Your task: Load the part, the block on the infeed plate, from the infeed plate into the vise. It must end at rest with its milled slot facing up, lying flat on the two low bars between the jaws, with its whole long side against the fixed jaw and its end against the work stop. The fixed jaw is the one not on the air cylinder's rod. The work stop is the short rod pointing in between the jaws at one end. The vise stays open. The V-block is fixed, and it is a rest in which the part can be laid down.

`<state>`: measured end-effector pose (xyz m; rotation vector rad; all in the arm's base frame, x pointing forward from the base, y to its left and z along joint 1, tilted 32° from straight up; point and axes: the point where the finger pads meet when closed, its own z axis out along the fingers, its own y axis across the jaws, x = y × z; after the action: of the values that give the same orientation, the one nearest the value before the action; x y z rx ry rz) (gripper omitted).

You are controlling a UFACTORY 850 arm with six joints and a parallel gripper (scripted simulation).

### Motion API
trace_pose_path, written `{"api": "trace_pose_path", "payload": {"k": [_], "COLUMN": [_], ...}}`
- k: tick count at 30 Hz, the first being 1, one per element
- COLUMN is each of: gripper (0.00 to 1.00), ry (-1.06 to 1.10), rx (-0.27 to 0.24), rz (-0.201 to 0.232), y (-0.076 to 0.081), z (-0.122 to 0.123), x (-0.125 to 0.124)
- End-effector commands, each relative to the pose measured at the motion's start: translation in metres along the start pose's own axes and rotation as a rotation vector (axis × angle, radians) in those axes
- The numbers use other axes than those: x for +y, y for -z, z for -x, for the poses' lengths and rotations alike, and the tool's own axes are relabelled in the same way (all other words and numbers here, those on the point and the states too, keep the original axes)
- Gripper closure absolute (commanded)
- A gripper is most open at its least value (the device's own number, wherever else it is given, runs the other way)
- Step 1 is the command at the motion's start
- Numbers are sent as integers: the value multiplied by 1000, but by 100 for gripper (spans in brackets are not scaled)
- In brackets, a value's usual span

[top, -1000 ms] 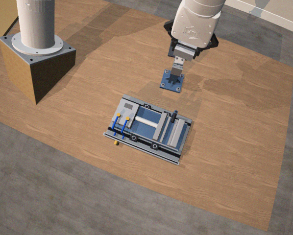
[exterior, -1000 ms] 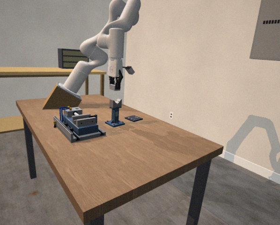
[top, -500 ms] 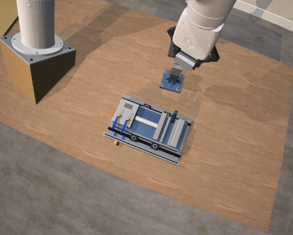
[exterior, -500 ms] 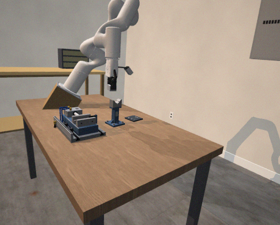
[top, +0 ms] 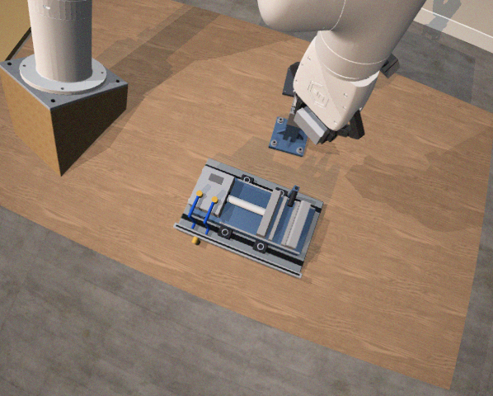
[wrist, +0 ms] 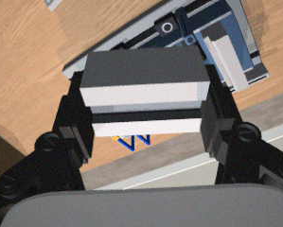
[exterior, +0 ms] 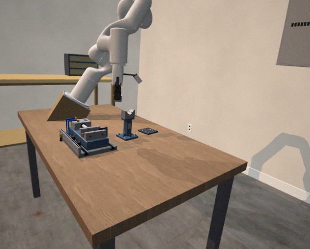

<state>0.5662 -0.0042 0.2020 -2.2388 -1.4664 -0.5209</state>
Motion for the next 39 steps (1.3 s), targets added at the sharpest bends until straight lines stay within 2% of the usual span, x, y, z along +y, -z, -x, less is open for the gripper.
{"api": "trace_pose_path", "payload": {"k": [1,3,18,39], "gripper": [100,100,100,100], "ry": [-102,-102,-488,-836], "rx": [-4,-4,-4,-3], "rz": [-2,-2,-1,-2], "y": [1,1,1,-1], "z": [10,10,56,103], "x": [12,12,52,83]}}
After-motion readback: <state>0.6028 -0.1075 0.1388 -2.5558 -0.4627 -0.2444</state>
